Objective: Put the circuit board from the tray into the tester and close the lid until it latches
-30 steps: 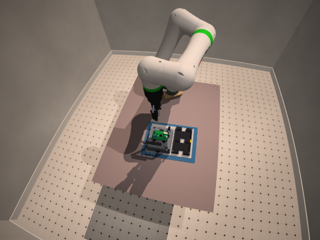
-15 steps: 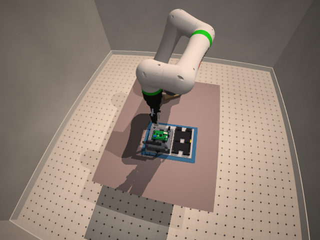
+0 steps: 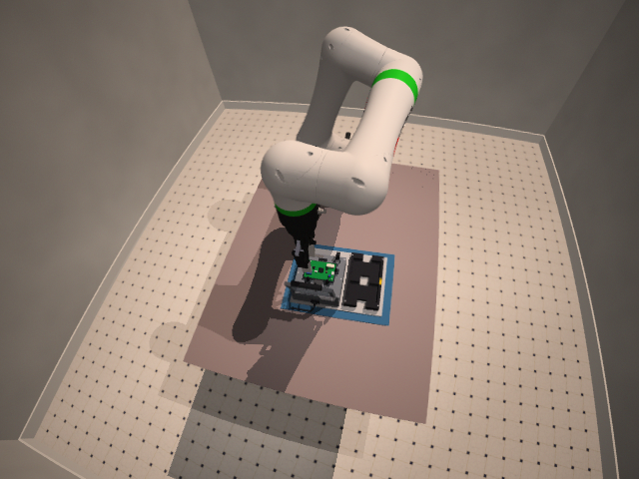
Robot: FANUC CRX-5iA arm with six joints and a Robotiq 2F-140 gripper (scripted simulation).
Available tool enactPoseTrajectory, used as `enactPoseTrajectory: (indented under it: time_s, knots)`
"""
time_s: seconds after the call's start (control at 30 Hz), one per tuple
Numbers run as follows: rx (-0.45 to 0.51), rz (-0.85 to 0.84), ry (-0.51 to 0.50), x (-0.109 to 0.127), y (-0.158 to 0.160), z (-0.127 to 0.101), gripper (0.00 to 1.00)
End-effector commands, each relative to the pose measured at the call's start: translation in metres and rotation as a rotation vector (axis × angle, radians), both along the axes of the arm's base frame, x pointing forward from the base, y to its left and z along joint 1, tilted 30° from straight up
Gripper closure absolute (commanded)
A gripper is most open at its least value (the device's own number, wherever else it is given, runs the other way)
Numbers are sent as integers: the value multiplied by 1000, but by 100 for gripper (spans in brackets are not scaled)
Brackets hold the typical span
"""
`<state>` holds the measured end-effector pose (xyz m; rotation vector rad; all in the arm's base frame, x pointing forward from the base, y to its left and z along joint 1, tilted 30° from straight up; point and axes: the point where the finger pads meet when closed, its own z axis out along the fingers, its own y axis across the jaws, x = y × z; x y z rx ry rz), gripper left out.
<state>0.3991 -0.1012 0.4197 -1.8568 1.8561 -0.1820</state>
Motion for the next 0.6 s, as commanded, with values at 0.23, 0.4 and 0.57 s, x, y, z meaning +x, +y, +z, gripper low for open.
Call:
enactPoseTrajectory:
  time_s: [0.23, 0.4, 0.57]
  knots:
    - [0, 0, 1, 36, -3, 18, 70]
    - [0, 0, 1, 48, -3, 23, 70]
    - [0, 0, 1, 51, -4, 25, 70]
